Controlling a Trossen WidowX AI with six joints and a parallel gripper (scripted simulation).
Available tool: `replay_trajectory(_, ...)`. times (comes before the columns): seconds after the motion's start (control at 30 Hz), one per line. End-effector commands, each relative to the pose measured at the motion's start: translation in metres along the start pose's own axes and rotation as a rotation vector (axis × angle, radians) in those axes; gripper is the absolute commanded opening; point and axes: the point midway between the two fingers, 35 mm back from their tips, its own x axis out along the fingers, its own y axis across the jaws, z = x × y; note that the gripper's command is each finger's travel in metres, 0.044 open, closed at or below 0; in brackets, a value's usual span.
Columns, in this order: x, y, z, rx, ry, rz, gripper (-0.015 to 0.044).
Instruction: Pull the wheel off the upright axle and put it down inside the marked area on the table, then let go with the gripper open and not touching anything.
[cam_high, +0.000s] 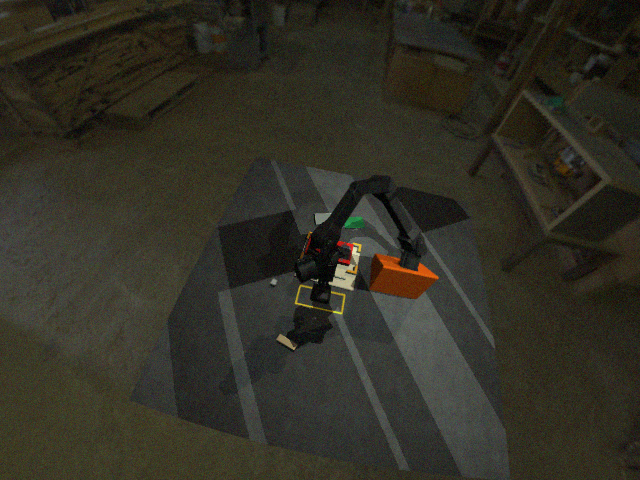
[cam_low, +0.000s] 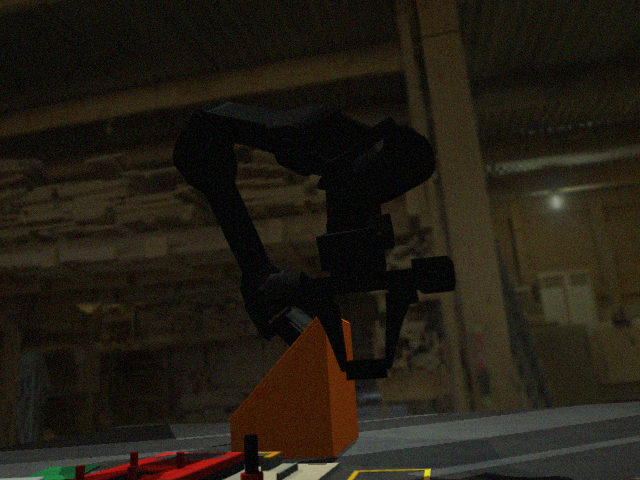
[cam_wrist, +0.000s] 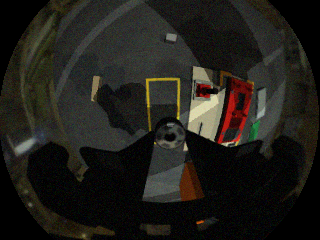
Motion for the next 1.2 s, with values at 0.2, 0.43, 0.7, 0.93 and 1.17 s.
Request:
replay_trajectory(0.2,0.015,0.006,-0.006,0.003,0.004,-0.001,0.0000)
replay_trajectory(0.43,0.028,0.006,-0.006,0.003,0.004,0.000,0.0000)
replay_trajectory(0.7,0.078,0.006,-0.004,0.003,0.003,-0.001,0.0000)
replay_trajectory(0.93,0.107,0.004,-0.007,0.003,0.004,-0.005,0.0000)
replay_trajectory(1.17,0.103,0.004,-0.007,0.009,0.013,-0.002,0.0131)
